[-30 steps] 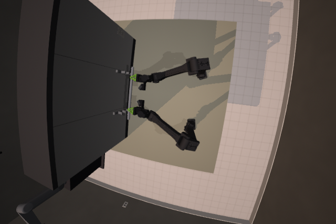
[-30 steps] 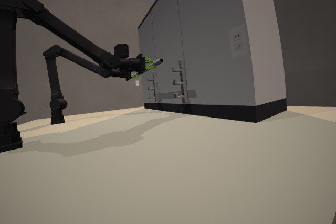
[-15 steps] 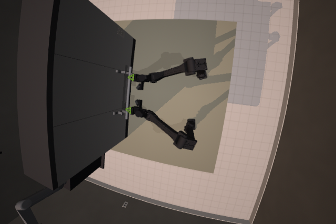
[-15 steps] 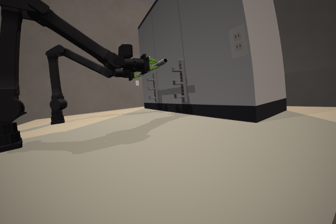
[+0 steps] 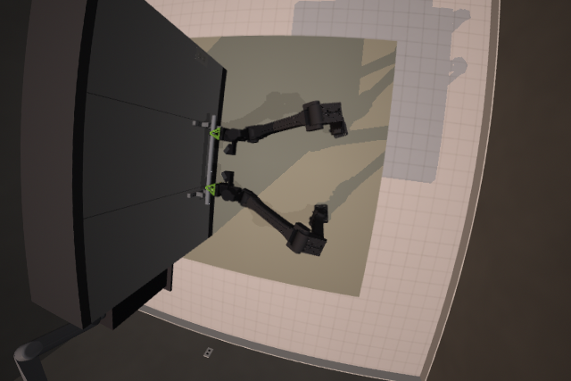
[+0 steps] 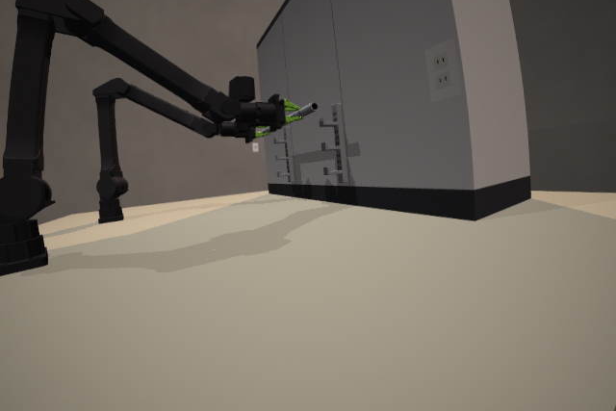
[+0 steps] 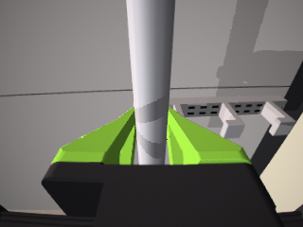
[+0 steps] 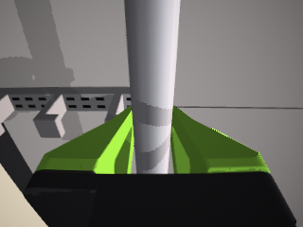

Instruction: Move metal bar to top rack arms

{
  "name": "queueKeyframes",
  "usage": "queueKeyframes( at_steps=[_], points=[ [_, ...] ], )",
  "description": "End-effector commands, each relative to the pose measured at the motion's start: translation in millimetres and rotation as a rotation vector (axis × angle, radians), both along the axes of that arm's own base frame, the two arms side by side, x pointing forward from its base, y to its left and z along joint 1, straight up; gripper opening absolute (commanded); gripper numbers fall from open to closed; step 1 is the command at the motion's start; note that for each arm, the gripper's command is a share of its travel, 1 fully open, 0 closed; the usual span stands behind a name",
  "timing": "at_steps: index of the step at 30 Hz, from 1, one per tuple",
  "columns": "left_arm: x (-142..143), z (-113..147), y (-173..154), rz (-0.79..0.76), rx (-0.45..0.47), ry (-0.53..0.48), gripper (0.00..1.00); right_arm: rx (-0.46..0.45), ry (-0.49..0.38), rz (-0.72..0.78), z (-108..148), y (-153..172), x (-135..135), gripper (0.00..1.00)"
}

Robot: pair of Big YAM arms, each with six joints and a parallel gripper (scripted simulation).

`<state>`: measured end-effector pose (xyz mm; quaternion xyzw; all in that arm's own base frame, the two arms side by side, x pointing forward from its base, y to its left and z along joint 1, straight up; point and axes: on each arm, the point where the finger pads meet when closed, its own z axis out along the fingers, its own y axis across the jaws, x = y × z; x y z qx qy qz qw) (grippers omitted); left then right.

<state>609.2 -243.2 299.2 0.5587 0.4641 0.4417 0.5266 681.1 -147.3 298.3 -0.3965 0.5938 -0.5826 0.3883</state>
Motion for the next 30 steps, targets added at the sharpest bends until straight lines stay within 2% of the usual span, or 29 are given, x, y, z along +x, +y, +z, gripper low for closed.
queueKeyframes(
  at_steps=[1, 8, 30],
  points=[
    [21.2, 45.1, -2.2, 0.007, -0.035, -0.086, 0.0, -0.021, -0.101, -0.019, 59.3, -16.3, 20.4, 0.0],
    [32.6, 44.8, -4.3, 0.007, -0.035, -0.086, 0.0, -0.021, -0.101, -0.019, 59.4, -20.9, 31.1, 0.0],
    [34.1, 44.1, -4.8, 0.007, -0.035, -0.086, 0.0, -0.021, -0.101, -0.019, 59.1, -21.4, 31.7, 0.0]
  ],
)
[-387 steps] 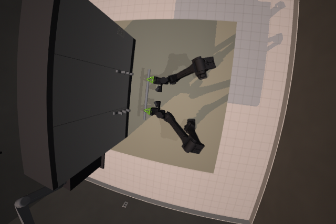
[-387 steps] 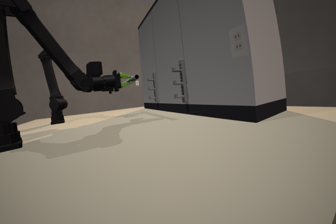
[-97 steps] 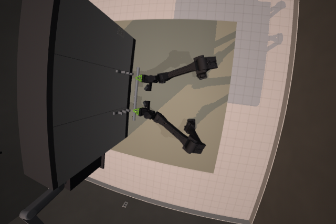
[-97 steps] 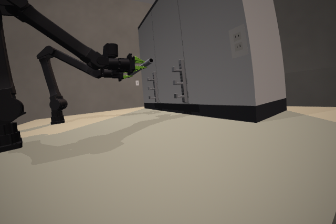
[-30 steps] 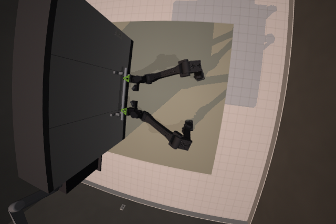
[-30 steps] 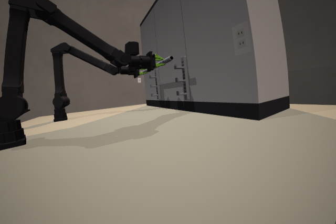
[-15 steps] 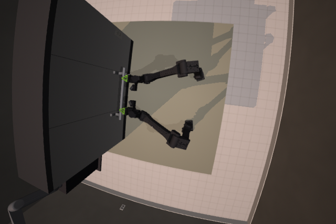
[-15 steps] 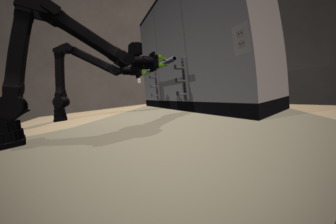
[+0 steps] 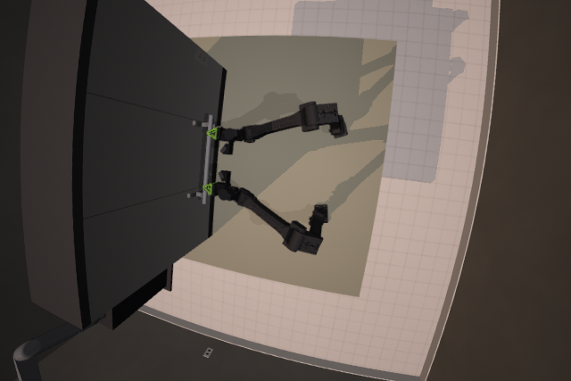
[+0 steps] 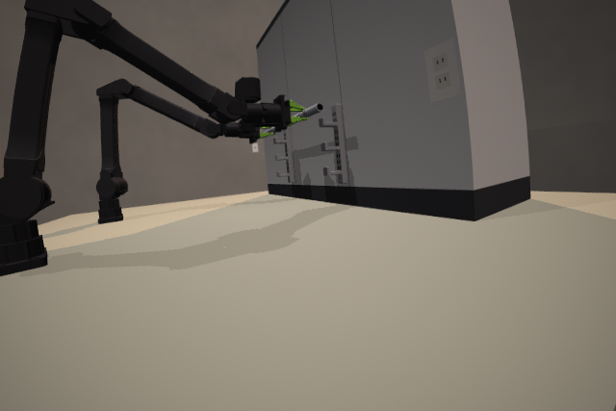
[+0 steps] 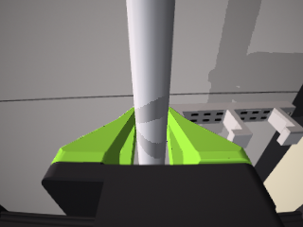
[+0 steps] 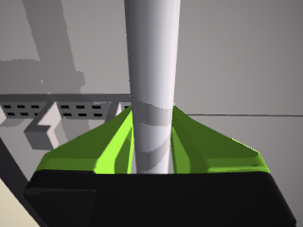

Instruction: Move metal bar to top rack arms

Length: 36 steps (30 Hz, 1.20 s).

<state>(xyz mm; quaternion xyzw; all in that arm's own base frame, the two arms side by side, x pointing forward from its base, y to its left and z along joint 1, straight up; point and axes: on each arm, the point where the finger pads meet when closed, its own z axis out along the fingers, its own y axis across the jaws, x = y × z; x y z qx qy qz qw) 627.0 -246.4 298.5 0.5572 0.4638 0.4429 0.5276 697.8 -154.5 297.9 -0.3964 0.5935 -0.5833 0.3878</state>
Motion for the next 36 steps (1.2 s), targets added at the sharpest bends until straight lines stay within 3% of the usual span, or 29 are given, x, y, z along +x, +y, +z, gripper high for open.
queueKeyframes(
  at_steps=[1, 36],
  points=[
    [16.8, 44.8, -1.6, 0.005, -0.034, -0.082, 0.0, -0.02, -0.1, -0.018, 59.6, -14.4, 15.3, 0.0],
    [27.5, 44.2, -2.6, 0.005, -0.034, -0.082, 0.0, -0.02, -0.1, -0.018, 59.6, -17.0, 23.9, 0.0]
  ],
)
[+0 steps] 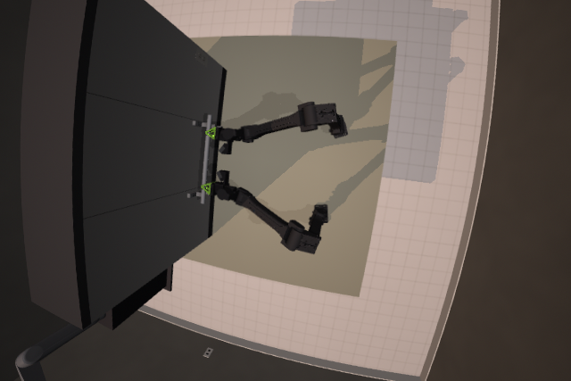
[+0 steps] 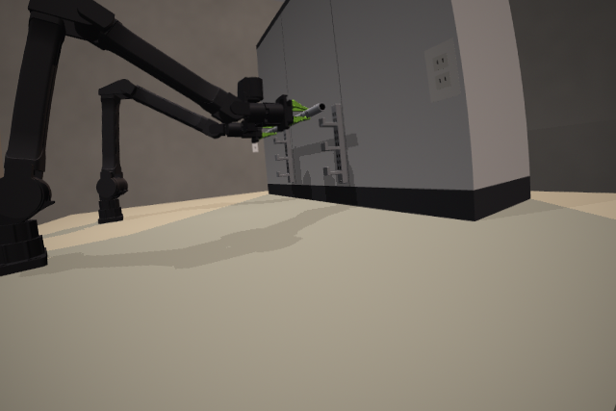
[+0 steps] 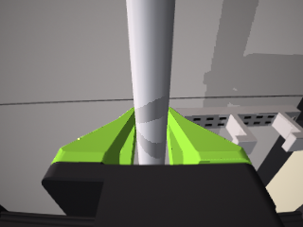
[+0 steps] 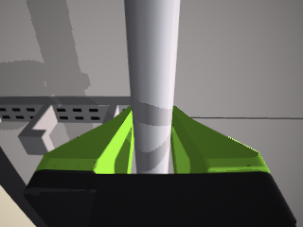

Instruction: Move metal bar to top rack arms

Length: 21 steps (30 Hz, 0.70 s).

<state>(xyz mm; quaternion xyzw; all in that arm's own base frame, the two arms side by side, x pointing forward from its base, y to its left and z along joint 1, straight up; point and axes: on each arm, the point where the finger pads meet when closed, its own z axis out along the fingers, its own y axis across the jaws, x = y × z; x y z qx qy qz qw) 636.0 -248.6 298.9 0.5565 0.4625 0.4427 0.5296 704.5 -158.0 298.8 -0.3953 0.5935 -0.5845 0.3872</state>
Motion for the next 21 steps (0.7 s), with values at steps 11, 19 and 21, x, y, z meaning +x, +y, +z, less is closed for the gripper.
queueKeyframes(
  at_steps=[11, 19, 21],
  points=[
    [27.6, 43.8, -1.6, 0.008, -0.032, -0.078, 0.0, -0.019, -0.099, -0.015, 58.9, -16.6, 25.8, 0.0],
    [33.7, 43.7, -2.9, 0.008, -0.032, -0.078, 0.0, -0.019, -0.099, -0.015, 58.7, -19.3, 31.5, 0.0],
    [35.5, 43.7, -3.3, 0.008, -0.032, -0.078, 0.0, -0.019, -0.099, -0.015, 58.7, -20.0, 33.1, 0.0]
  ],
)
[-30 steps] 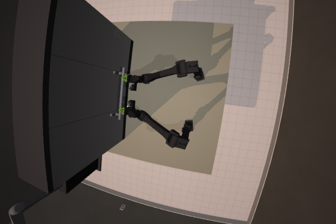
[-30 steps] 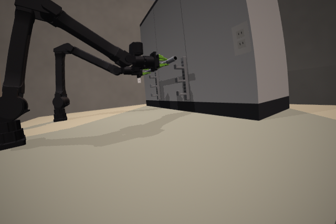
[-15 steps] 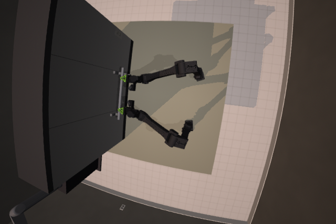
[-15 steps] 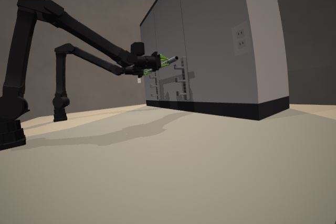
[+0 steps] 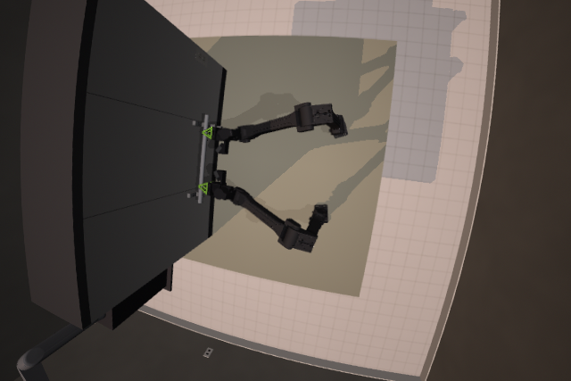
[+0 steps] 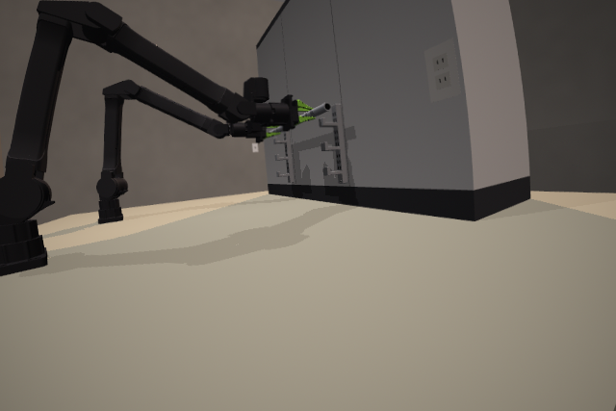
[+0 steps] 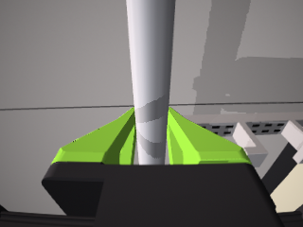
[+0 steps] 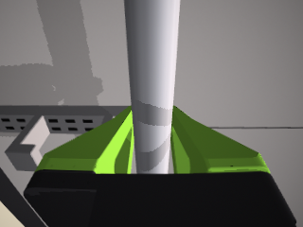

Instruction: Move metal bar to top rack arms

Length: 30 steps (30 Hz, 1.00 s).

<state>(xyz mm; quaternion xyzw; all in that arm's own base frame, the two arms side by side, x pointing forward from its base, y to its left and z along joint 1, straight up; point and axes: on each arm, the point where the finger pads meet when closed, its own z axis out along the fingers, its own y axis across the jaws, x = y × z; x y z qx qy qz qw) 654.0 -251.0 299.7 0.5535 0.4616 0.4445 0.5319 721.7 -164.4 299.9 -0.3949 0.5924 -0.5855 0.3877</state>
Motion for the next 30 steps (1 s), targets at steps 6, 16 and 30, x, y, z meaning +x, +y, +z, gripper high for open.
queueKeyframes(
  at_steps=[6, 16, 30],
  points=[
    [22.8, 42.8, -2.0, 0.007, -0.029, -0.071, 0.0, -0.017, -0.096, -0.015, 57.5, -15.9, 20.8, 0.0],
    [29.8, 42.4, -3.4, 0.007, -0.029, -0.071, 0.0, -0.017, -0.096, -0.015, 57.0, -18.9, 27.4, 0.0],
    [40.4, 42.0, -5.5, 0.007, -0.029, -0.071, 0.0, -0.017, -0.096, -0.015, 56.5, -23.2, 37.2, 0.0]
  ],
)
